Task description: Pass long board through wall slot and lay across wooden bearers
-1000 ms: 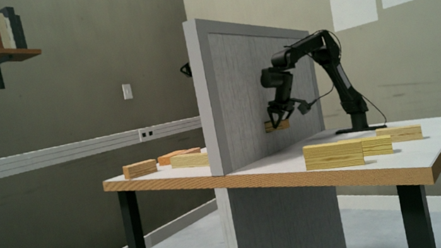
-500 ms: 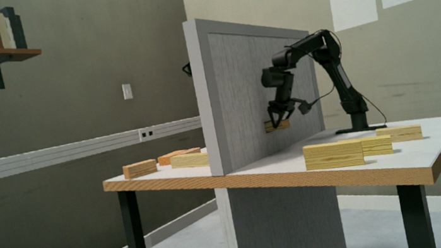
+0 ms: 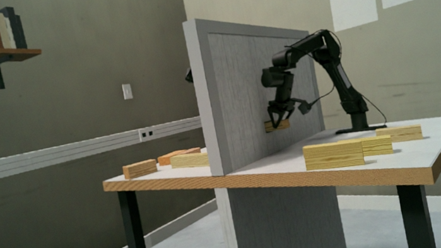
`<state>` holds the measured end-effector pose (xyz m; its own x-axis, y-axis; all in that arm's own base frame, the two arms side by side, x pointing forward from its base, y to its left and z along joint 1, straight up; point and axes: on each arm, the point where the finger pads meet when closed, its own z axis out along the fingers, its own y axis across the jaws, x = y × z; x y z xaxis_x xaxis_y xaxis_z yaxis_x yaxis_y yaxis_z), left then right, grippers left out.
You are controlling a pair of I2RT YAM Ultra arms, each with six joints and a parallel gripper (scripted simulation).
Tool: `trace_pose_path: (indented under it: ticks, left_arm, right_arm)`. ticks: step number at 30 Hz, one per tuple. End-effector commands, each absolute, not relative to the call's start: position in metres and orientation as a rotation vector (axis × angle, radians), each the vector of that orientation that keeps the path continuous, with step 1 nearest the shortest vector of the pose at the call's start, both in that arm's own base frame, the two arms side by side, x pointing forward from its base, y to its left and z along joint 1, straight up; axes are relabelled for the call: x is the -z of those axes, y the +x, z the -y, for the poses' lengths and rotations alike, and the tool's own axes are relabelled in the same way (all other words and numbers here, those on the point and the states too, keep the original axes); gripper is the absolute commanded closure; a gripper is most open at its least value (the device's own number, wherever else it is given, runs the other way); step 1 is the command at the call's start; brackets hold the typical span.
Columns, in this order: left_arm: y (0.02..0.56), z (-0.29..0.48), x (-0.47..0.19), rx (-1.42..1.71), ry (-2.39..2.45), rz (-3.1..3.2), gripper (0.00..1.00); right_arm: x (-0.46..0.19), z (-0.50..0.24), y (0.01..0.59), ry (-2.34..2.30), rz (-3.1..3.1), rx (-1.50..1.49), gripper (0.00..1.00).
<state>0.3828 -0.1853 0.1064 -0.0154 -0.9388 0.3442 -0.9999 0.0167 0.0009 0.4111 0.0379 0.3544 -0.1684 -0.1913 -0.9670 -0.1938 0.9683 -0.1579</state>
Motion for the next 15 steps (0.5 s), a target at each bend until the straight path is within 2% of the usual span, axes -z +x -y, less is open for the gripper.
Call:
trace_pose_path:
  ticks: [1, 4, 5, 6, 11, 13, 14, 15]
  left_arm:
    - [0.396, 0.200, -0.146, -0.555, 1.969, 2.036, 1.00]
    - [0.396, 0.200, -0.146, -0.555, 1.969, 2.036, 1.00]
    - [0.396, 0.200, -0.146, -0.555, 1.969, 2.036, 1.00]
    - [0.396, 0.200, -0.146, -0.555, 1.969, 2.036, 1.00]
    - [0.396, 0.200, -0.146, -0.555, 1.969, 2.036, 1.00]
    - [0.396, 0.200, -0.146, -0.555, 1.969, 2.036, 1.00]
    - [0.396, 0.200, -0.146, -0.555, 1.969, 2.036, 1.00]
    - [0.396, 0.200, -0.146, -0.555, 1.969, 2.036, 1.00]
  right_arm:
    - [-0.316, -0.074, 0.420, -0.599, -1.882, -0.042, 0.27]
    - [-0.303, -0.085, 0.421, -0.683, -1.900, -0.062, 0.27]
    - [-0.353, -0.068, 0.416, -0.578, -1.788, 0.001, 0.27]
    - [-0.323, -0.077, 0.426, -0.608, -1.862, -0.036, 0.27]
    - [-0.255, -0.119, 0.425, -0.988, -1.965, -0.170, 0.27]
    - [-0.242, -0.137, 0.421, -1.108, -1.931, -0.220, 0.27]
    - [-0.295, -0.116, 0.433, -0.980, -1.857, -0.113, 0.27]
    - [-0.259, -0.123, 0.437, -0.987, -1.953, -0.163, 0.27]
